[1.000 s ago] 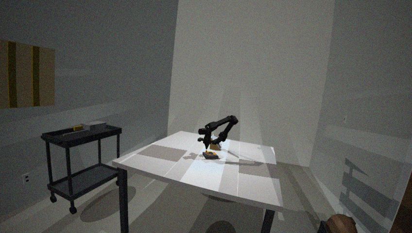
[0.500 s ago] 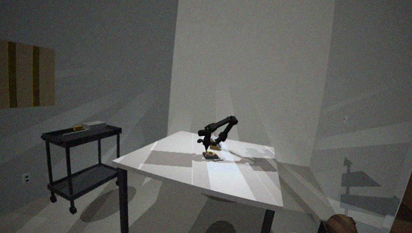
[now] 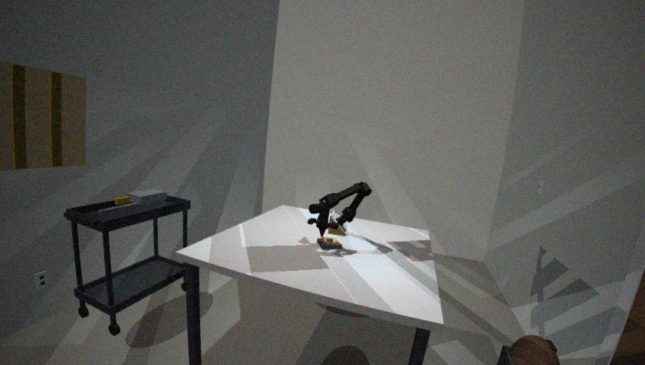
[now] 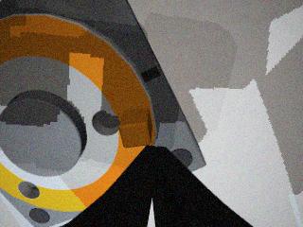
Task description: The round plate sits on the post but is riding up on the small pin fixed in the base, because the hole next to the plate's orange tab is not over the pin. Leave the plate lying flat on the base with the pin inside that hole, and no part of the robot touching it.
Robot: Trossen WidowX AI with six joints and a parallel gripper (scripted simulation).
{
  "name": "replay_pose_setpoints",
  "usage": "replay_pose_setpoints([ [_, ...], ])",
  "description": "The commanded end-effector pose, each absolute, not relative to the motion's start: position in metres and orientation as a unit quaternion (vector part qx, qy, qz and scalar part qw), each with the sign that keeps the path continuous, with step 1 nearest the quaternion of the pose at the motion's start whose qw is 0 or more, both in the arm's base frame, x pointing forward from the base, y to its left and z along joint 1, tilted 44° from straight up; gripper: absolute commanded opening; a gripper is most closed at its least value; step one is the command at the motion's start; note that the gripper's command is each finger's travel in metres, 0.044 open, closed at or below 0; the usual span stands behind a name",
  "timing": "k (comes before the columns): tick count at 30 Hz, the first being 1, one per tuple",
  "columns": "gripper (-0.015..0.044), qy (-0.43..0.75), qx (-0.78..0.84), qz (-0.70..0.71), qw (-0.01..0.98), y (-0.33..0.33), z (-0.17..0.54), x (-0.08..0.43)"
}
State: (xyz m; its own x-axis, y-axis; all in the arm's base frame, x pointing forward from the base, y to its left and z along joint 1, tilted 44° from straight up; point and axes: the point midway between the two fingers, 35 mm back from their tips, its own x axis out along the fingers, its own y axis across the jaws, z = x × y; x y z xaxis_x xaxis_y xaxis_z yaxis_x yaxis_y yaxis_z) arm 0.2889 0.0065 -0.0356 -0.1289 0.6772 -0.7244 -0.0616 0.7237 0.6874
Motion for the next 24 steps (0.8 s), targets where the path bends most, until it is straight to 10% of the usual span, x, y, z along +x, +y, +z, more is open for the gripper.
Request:
replay_pose_setpoints([
  [1, 0.0, 0.69, 0.225, 0.298, 0.62, 0.009, -0.036, 0.295],
  [24, 0.0, 0.69, 0.224, 0.298, 0.621, -0.016, -0.005, 0.307],
])
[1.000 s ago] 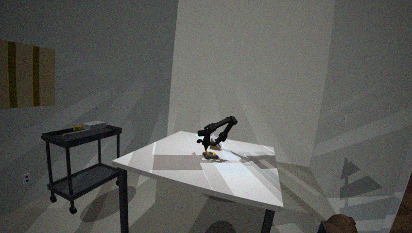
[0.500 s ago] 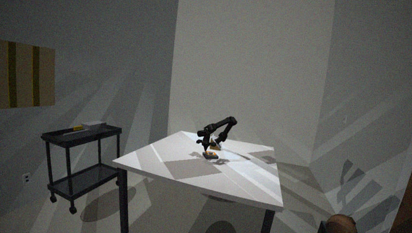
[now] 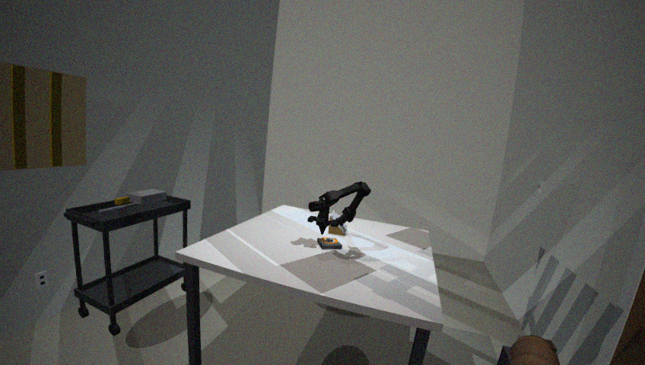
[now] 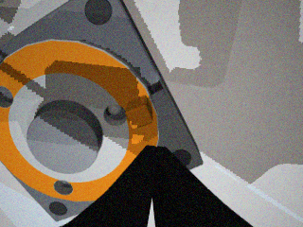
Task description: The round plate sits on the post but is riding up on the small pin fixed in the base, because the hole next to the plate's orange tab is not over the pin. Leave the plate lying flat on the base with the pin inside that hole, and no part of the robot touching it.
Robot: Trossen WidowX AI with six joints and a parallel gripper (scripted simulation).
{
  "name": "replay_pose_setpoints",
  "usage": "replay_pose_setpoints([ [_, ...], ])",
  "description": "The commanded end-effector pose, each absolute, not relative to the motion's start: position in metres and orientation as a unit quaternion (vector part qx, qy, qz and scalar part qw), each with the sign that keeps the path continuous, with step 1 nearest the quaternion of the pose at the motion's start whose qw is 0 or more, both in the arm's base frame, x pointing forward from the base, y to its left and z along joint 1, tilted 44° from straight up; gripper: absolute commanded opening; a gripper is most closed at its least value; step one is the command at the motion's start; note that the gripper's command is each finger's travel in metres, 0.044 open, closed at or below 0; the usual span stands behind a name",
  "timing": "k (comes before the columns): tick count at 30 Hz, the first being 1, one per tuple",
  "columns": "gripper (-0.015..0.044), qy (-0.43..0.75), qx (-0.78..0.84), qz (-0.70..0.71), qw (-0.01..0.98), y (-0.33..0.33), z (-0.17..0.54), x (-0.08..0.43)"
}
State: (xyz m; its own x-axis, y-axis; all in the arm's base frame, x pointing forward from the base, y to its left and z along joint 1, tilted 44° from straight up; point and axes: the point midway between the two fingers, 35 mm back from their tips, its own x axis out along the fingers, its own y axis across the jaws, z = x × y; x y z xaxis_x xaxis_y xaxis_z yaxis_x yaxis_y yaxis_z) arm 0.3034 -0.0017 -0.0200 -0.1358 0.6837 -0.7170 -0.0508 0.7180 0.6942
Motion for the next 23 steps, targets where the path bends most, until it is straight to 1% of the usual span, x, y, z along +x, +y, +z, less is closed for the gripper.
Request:
replay_pose_setpoints([
  [1, 0.0, 0.69, 0.224, 0.298, 0.621, -0.0186, -0.0021, 0.3067],
  [23, 0.0, 0.689, 0.229, 0.296, 0.621, -0.0151, -0.007, 0.3064],
])
